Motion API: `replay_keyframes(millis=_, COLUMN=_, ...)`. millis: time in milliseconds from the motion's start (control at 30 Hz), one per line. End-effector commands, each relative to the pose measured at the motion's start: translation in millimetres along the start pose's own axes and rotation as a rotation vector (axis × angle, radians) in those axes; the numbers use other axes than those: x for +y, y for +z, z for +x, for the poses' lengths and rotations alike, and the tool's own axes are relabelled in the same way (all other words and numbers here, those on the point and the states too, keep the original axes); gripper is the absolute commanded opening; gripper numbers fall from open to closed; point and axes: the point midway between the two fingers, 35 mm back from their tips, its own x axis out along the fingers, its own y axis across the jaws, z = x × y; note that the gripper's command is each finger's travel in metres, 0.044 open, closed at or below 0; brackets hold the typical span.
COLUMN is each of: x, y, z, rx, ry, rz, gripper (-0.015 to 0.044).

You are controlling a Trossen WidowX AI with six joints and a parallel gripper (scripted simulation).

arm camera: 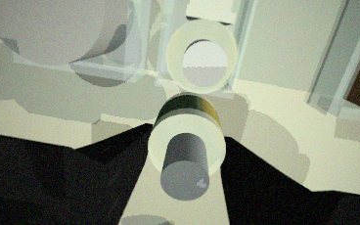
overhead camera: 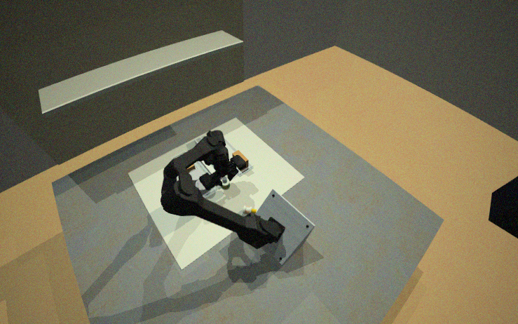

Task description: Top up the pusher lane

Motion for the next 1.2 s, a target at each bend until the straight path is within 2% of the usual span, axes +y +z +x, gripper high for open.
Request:
replay_keyframes(millis=0, x=-0.3, y=2.6, z=0.2, rx=-0.003, ry=0.002, rz=0.005, gripper=0.0)
replay_keyframes(millis=1167, x=-0.7, y=14.9, z=0.6, rx=-0.003, ry=0.002, rz=0.004, gripper=0.0)
